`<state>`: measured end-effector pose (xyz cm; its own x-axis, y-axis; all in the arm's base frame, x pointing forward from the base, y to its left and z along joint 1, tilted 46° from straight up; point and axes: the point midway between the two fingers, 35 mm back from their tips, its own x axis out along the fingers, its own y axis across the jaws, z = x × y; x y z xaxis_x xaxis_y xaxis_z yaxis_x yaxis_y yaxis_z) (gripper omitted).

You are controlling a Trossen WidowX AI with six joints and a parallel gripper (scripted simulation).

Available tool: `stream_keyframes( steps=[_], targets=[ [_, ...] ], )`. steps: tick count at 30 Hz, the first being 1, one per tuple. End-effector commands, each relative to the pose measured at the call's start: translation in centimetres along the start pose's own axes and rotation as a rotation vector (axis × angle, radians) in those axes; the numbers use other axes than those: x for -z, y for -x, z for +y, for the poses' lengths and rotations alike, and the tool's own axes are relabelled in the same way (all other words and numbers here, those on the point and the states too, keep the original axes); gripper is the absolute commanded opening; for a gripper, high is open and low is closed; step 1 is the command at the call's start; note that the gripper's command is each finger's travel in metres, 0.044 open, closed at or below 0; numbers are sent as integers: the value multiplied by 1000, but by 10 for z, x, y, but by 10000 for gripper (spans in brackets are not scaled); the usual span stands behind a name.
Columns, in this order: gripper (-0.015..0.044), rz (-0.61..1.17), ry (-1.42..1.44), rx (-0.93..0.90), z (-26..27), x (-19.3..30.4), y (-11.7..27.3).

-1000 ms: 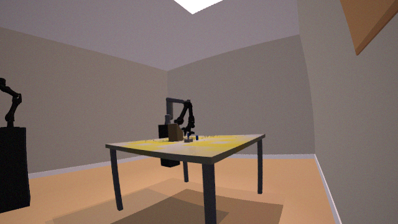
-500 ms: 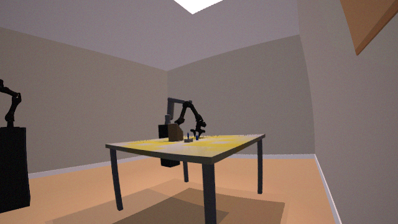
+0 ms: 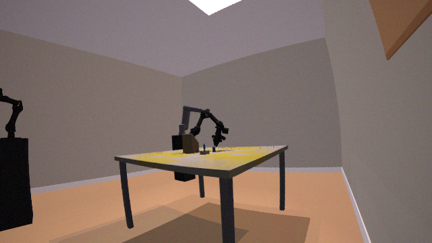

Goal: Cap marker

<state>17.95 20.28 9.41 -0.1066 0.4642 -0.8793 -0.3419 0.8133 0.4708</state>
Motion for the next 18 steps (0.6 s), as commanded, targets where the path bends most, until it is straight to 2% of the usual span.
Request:
stream_keyframes(
  steps=[1,11,18],
  targets=[
    [241,19,-415,-62,-38,-1,7],
    [241,47,-1394,-323,-114,3,35],
    [241,51,-1455,-346,-118,4,37]
  ],
)
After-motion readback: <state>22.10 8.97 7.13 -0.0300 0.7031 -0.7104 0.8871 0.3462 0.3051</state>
